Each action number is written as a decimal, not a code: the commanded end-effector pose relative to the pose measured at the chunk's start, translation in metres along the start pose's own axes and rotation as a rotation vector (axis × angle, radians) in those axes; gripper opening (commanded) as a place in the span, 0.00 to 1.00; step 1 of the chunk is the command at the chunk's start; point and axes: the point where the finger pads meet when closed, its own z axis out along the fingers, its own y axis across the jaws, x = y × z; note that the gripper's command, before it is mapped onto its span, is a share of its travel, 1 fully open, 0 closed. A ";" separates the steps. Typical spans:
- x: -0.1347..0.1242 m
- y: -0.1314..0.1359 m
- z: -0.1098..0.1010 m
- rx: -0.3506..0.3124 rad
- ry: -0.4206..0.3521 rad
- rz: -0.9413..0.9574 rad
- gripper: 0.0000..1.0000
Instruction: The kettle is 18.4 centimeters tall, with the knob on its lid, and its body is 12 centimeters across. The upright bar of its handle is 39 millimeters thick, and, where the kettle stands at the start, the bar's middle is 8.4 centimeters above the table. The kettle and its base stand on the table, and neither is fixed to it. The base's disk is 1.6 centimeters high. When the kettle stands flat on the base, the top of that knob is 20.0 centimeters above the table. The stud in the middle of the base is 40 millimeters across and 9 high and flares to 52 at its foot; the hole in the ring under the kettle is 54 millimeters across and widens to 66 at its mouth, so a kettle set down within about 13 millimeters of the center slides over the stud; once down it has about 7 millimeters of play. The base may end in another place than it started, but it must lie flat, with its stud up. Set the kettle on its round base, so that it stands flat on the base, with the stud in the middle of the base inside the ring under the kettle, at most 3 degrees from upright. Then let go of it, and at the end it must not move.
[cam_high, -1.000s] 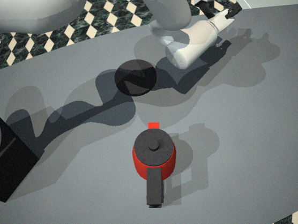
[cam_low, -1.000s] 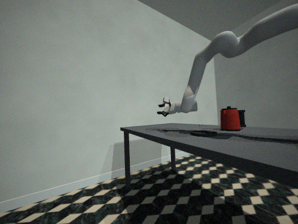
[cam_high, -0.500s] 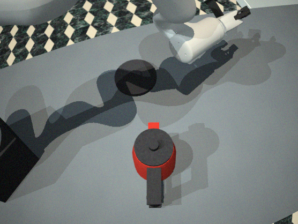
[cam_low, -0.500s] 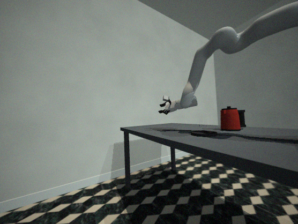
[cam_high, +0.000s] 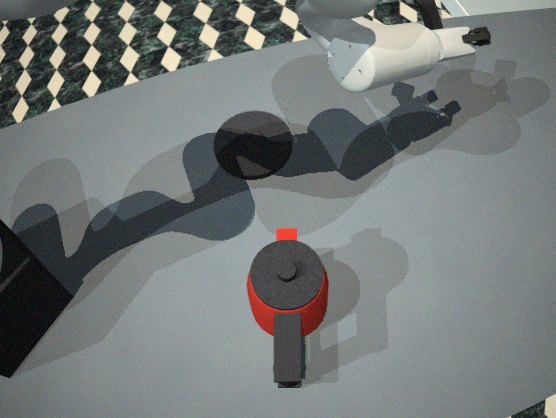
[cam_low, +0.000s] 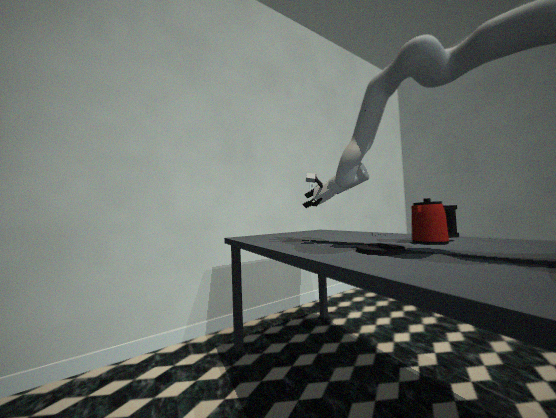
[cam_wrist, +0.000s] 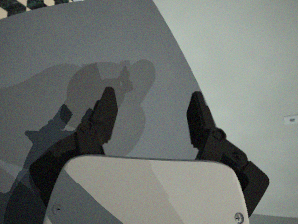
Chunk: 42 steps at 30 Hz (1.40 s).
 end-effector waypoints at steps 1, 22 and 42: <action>-0.011 0.020 -0.010 0.027 -0.093 0.058 0.81; -0.063 0.084 -0.111 0.124 -0.550 0.392 0.81; -0.073 0.108 -0.255 0.181 -0.959 0.734 0.81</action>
